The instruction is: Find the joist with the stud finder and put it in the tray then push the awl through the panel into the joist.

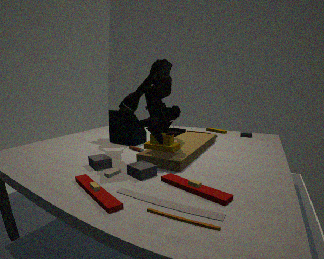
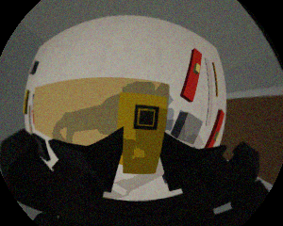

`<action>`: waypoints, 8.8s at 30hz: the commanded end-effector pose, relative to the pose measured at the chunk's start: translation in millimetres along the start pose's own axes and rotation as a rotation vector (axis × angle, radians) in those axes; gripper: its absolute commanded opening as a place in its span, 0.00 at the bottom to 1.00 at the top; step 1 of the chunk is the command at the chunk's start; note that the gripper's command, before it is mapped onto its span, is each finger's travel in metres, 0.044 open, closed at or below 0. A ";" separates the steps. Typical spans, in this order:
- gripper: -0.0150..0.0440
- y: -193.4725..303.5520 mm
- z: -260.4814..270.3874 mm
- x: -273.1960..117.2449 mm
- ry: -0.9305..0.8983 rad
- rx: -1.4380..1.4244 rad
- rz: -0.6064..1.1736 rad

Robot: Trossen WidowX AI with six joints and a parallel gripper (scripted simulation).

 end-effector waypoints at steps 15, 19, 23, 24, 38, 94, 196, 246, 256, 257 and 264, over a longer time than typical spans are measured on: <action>0.25 5.8 5.5 17.9 -0.007 0.005 -0.003; 0.25 7.6 19.6 18.1 -0.008 0.006 -0.002; 0.25 9.2 33.4 18.3 -0.008 0.006 -0.002; 0.25 9.6 36.9 18.3 -0.009 0.006 -0.002; 0.25 15.3 85.5 18.6 -0.011 0.008 -0.001; 0.25 36.6 280.7 16.7 -0.021 0.013 0.002; 0.25 28.3 202.2 18.1 -0.017 0.012 0.001; 0.25 8.6 28.2 18.2 -0.008 0.006 -0.002; 0.25 5.2 0.4 17.9 -0.006 0.005 -0.003; 0.25 5.0 5.3 17.3 -0.008 0.008 -0.006; 0.25 5.0 5.3 17.3 -0.008 0.008 -0.006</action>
Point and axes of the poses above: the point midway between the two fingers, 35 mm back from their tips, its own x axis out along the fingers, its own z axis across the jaws, y = z × x, the point moved 5 cm from there along -x, back along the fingers, and after that the axes turned 7 degrees about x, right-handed, at the moved point
